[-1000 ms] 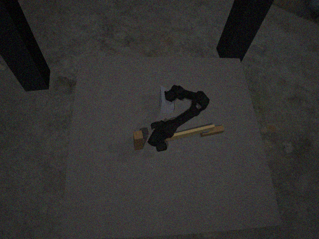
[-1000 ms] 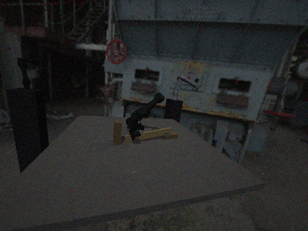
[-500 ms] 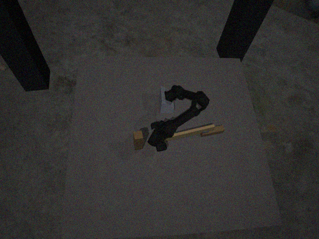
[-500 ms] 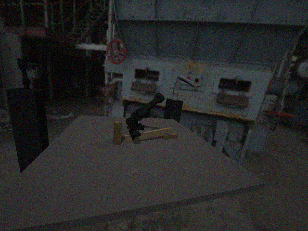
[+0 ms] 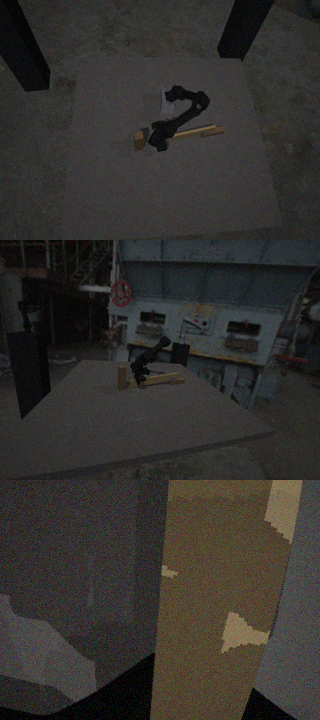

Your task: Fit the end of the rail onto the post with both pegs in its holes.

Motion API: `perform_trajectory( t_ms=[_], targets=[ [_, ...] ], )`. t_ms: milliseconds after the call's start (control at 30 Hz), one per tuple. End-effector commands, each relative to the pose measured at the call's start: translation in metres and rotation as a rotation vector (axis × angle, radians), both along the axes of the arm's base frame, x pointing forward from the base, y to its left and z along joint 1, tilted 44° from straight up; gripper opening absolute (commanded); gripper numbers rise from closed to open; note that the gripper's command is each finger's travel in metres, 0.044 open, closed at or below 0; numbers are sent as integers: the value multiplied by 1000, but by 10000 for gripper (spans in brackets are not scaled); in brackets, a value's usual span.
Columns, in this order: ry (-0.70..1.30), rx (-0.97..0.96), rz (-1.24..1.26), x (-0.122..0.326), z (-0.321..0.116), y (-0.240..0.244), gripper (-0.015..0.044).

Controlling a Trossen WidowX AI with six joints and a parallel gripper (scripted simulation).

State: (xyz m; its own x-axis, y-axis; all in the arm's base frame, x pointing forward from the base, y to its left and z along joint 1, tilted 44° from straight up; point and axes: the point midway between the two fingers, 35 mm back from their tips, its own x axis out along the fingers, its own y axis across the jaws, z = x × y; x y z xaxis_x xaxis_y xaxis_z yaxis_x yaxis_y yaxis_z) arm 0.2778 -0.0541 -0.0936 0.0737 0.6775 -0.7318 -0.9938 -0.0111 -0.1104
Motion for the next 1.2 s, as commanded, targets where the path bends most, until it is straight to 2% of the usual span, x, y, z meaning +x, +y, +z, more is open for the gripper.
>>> perform_trajectory(
  t_ms=[0, 1167],
  targets=[
    [-16, 0, -9, 4, 5, -5, 0],
    [-16, 0, -9, 4, 18, -17, 0]
  ],
)
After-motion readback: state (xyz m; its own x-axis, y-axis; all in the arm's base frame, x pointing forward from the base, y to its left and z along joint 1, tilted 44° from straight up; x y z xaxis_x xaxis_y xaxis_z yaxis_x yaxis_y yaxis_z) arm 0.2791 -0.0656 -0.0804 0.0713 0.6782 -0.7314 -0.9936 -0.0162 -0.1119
